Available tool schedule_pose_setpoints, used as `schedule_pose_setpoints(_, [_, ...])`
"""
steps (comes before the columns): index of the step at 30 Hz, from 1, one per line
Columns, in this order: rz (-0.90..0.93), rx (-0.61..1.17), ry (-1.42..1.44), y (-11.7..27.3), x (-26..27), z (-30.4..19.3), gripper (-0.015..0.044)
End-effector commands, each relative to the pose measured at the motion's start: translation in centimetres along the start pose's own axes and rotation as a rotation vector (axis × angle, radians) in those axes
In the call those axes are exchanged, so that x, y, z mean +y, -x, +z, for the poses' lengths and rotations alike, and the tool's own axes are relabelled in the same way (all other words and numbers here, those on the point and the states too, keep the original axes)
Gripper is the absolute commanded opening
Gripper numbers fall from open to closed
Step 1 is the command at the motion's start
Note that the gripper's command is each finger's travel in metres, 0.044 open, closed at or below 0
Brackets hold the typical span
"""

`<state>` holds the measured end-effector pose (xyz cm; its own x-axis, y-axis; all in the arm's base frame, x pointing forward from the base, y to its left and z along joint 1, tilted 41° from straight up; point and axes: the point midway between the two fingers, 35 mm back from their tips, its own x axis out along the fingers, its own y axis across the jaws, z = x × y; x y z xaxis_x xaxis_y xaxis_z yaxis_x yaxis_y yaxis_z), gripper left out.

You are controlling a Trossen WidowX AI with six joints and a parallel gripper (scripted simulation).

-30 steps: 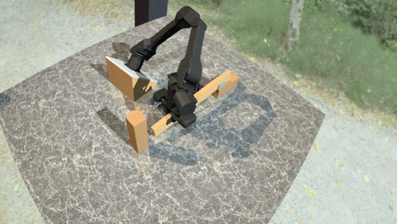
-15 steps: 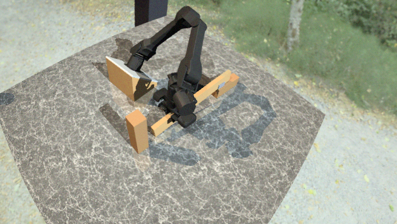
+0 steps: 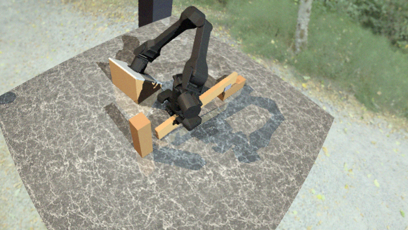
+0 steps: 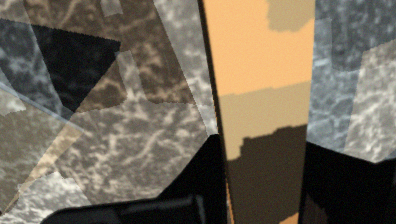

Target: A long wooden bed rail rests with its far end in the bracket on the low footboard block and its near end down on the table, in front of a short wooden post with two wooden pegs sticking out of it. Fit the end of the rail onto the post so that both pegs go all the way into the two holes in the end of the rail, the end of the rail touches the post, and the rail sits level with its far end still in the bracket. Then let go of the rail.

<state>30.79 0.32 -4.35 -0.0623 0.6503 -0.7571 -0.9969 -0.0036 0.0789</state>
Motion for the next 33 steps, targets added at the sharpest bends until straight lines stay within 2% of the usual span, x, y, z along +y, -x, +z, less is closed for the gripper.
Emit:
schedule_pose_setpoints(1, [-0.018, -0.004, 0.004, 0.7, -0.4, 0.0, 0.0])
schedule_pose_setpoints(33, [-0.018, -0.004, 0.004, 2.3, -0.7, 0.0, 0.0])
